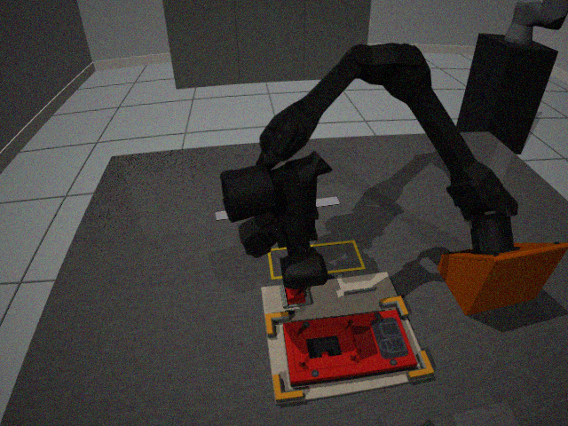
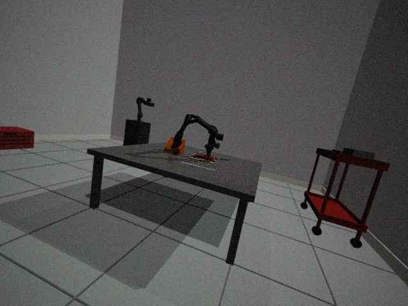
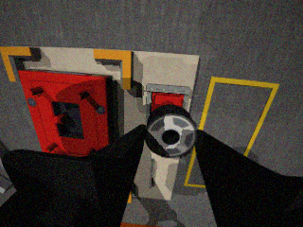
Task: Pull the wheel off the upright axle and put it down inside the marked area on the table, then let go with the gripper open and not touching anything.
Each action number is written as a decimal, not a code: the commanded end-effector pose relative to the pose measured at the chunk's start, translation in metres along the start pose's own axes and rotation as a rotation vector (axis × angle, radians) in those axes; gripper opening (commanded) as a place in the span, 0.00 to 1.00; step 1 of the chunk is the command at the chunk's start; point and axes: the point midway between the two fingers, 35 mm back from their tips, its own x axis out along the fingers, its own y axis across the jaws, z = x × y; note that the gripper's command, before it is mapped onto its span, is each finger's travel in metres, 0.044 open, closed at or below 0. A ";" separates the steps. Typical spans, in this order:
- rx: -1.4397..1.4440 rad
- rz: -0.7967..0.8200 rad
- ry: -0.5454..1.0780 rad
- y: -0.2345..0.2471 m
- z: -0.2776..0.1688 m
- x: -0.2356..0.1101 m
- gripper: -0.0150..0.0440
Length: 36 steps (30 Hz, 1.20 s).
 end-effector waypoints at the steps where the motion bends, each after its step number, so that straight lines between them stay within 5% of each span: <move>1: 0.005 0.001 -0.005 0.000 0.001 -0.003 0.25; 24: -0.005 -0.005 0.001 0.000 -0.004 -0.032 0.25; 36: 0.001 0.002 -0.001 -0.040 -0.021 -0.037 0.25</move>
